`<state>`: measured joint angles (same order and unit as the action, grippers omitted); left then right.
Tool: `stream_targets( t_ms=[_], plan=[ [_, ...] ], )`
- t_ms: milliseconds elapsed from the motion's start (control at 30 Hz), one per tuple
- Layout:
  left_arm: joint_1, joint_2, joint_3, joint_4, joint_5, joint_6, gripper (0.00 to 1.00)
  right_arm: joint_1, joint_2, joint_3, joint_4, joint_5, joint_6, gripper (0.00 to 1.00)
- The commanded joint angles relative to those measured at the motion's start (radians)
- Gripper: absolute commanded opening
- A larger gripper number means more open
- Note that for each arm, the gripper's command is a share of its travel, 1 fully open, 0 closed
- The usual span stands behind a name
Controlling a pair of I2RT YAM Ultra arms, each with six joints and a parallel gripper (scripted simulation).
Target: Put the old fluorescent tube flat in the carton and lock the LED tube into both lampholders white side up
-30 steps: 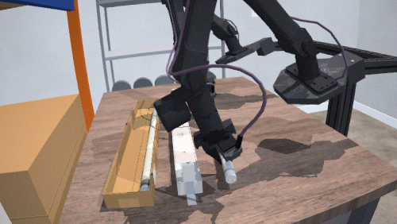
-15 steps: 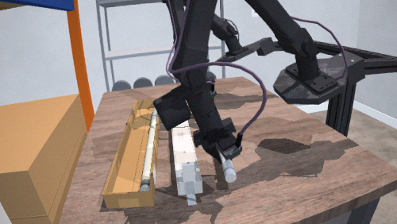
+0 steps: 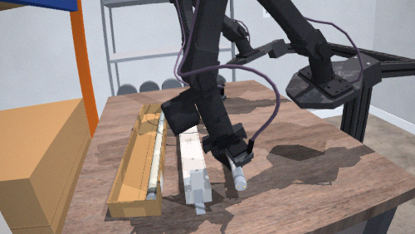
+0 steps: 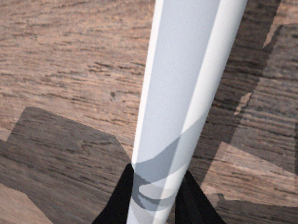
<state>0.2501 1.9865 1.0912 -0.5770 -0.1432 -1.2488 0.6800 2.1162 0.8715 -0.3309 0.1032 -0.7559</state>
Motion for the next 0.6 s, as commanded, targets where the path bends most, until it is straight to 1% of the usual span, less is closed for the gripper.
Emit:
stream_targets(
  t_ms=[0, 67, 100, 167, 200, 267, 333, 367, 400, 467, 500, 567],
  plan=[
    [0.014, -0.029, -0.025, 0.017, 0.001, 0.010, 0.11, 0.026, -0.035, -0.025, 0.019, 0.005, 0.013, 0.11],
    [0.016, -0.032, -0.032, 0.036, -0.005, 0.012, 0.11, 0.027, -0.037, -0.030, 0.027, 0.014, 0.016, 0.11],
    [0.016, -0.035, -0.036, 0.042, 0.012, 0.014, 0.11, 0.028, -0.040, -0.032, 0.031, 0.017, 0.018, 0.11],
    [0.010, -0.036, -0.034, 0.026, -0.009, 0.012, 0.11, 0.030, -0.041, -0.021, 0.016, 0.004, 0.016, 0.11],
    [0.011, -0.040, -0.039, 0.041, -0.008, 0.013, 0.11, 0.031, -0.041, -0.037, 0.026, 0.015, 0.016, 0.11],
    [0.018, -0.040, -0.044, 0.048, -0.006, 0.014, 0.11, 0.034, -0.036, -0.027, 0.030, 0.019, 0.018, 0.11],
    [0.017, -0.044, -0.049, 0.057, 0.016, 0.017, 0.11, 0.035, -0.042, -0.046, 0.040, 0.023, 0.020, 0.11],
    [0.015, -0.046, -0.053, 0.061, 0.005, 0.017, 0.11, 0.037, -0.039, -0.042, 0.036, 0.026, 0.022, 0.11],
    [0.008, -0.045, -0.053, 0.041, -0.004, 0.016, 0.11, 0.036, -0.040, -0.031, 0.022, 0.008, 0.013, 0.11],
    [0.008, -0.045, -0.053, 0.041, -0.004, 0.016, 0.11, 0.036, -0.040, -0.031, 0.022, 0.008, 0.013, 0.11],
    [0.012, -0.047, -0.060, 0.073, 0.013, 0.020, 0.11, 0.038, -0.040, -0.048, 0.052, 0.033, 0.025, 0.11],
    [0.021, -0.055, -0.070, 0.085, 0.013, 0.023, 0.11, 0.044, -0.046, -0.054, 0.061, 0.039, 0.029, 0.11]
  ],
)
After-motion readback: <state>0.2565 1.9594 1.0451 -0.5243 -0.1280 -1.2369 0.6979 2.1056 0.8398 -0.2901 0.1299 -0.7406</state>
